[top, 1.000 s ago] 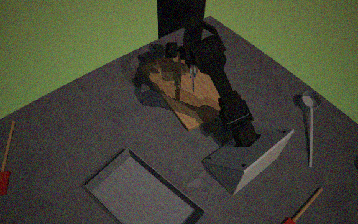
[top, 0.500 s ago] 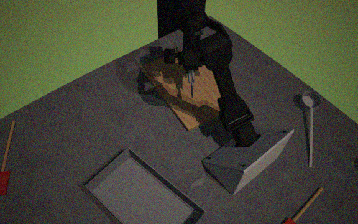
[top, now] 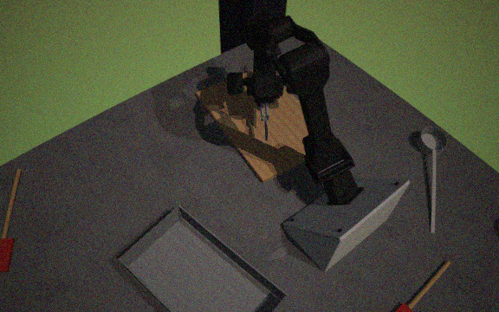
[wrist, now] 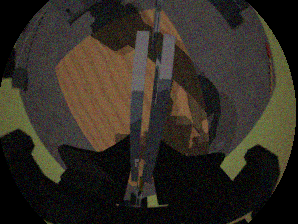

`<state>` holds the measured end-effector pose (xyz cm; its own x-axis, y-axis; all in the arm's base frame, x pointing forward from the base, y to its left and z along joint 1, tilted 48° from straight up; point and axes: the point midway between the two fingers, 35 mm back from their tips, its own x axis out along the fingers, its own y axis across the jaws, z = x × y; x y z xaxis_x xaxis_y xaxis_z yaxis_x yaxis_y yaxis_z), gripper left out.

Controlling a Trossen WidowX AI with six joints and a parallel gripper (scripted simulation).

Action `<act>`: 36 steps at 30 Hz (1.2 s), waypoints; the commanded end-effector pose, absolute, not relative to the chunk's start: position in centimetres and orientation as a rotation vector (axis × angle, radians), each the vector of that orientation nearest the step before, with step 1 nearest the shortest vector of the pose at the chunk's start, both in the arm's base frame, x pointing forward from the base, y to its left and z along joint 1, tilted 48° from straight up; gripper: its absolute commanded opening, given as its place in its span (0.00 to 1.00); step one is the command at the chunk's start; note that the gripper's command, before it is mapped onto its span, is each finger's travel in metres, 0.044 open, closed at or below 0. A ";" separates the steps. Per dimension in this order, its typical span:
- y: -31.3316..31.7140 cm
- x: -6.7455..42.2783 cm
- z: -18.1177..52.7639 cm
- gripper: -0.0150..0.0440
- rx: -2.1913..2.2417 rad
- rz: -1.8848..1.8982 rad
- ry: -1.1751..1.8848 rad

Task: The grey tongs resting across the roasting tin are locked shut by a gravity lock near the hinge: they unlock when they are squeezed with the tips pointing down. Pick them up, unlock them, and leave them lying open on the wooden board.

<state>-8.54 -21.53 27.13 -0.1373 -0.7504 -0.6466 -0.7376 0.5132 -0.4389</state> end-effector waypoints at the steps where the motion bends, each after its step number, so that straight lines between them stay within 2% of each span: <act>1: -21.5 -8.5 27.1 0.13 -1.229 -0.018 1.878; 20: -21.5 -8.5 27.1 0.98 -1.229 -0.018 1.878; 26: -21.5 -8.9 28.1 1.00 -1.229 -0.018 1.880; 36: -21.1 -12.3 36.1 1.00 -1.237 -0.029 1.902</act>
